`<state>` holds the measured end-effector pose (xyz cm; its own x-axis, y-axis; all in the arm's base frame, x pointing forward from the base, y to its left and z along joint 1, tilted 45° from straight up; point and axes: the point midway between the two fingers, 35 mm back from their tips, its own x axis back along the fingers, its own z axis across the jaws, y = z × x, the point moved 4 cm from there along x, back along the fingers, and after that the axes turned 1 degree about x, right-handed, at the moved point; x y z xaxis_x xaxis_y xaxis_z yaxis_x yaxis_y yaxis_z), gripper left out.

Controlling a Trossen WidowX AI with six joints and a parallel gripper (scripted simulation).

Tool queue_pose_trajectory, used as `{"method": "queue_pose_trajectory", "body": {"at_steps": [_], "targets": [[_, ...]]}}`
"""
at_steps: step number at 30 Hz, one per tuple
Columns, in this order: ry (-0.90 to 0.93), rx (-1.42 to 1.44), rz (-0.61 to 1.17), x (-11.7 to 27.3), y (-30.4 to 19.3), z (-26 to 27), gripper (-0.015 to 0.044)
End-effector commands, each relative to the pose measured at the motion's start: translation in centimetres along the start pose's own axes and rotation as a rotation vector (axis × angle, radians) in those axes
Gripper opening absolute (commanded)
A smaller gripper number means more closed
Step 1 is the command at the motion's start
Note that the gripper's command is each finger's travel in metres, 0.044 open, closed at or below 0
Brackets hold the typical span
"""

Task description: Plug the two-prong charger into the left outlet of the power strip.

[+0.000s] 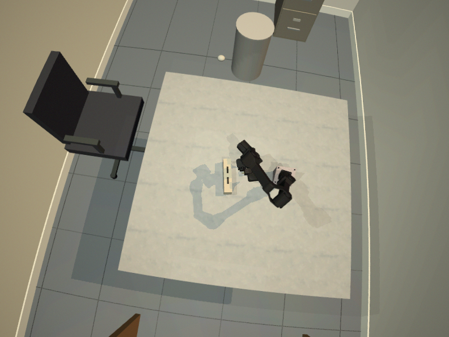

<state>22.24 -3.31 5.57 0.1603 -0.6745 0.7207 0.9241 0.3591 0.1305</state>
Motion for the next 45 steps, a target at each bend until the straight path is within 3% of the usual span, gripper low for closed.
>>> {"method": "queue_pose_trajectory", "body": {"at_steps": [1, 44, 45], "targets": [[-0.009, 0.001, 0.009, -0.2, 0.1, 0.0, 0.044], [-0.006, 0.002, 0.008, -6.4, 0.5, 0.0, 0.044], [-0.012, 0.007, 0.008, -6.1, 0.5, -0.1, 0.0414]]}}
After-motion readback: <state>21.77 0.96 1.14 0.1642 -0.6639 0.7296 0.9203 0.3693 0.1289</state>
